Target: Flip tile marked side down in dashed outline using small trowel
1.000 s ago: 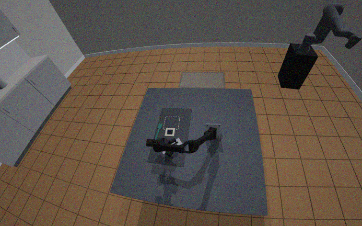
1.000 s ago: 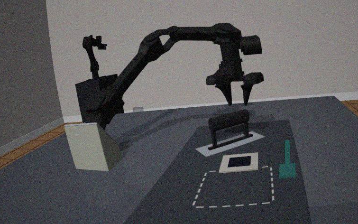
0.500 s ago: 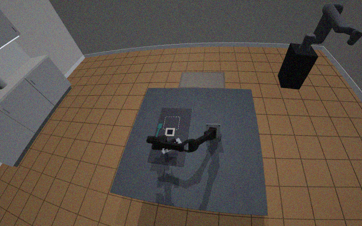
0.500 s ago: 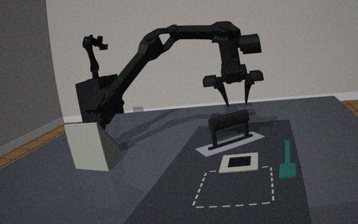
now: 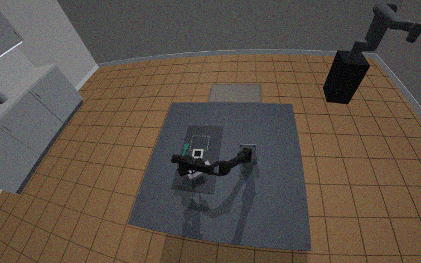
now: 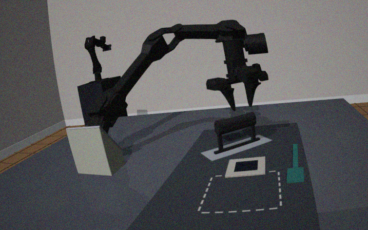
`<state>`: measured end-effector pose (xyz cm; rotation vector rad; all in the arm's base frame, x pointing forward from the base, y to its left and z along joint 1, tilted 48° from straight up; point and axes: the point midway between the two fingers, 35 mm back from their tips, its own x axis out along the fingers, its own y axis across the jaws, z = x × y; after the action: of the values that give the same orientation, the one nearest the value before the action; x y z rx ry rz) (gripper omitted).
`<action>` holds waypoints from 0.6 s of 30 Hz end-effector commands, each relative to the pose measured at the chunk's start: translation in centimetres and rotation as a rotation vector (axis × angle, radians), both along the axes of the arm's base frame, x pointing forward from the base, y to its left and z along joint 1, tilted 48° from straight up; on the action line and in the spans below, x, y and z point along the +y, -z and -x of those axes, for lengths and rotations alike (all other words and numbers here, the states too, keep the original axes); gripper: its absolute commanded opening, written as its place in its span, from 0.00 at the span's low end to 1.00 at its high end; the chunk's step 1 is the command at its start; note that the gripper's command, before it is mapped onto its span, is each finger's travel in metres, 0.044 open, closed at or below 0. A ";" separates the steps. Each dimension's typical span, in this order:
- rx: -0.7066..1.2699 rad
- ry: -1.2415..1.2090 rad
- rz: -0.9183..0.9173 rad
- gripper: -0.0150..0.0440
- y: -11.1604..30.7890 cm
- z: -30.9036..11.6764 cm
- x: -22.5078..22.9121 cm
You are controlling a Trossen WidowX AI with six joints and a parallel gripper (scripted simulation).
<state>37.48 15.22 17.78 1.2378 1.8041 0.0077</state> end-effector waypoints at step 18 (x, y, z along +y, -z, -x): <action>-0.528 -0.492 -0.050 0.71 1.9 0.2 -2.4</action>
<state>37.41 13.19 16.34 0.7826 1.6208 0.5305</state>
